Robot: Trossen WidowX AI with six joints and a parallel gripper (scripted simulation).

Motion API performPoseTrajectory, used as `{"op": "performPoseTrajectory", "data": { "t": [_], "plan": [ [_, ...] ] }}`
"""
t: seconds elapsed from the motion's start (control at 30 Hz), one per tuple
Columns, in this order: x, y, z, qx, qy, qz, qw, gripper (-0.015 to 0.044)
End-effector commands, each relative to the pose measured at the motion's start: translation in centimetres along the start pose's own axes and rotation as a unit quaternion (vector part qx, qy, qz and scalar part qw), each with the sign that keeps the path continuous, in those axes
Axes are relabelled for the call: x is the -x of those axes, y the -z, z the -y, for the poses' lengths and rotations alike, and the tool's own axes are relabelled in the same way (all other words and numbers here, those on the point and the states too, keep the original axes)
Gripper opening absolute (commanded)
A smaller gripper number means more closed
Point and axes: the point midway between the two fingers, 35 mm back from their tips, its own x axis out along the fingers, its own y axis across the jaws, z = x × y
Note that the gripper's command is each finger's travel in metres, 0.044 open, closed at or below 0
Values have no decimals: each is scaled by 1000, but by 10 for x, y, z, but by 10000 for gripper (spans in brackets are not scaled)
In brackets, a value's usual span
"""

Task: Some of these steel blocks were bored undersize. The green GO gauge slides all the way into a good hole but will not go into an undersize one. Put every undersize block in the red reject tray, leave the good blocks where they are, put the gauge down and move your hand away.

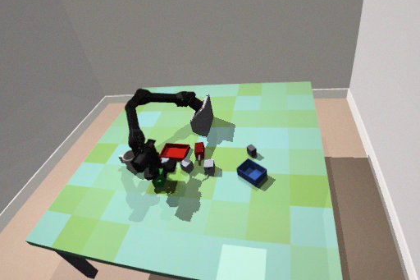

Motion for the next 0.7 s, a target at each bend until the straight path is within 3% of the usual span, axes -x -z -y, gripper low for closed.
{"op": "performPoseTrajectory", "data": {
  "t": [0.0,0.67],
  "plan": [
    [3,-5,0,-1,2,5,1000,0],
    [3,-11,-1,-1,2,5,1000,0]
  ]
}}
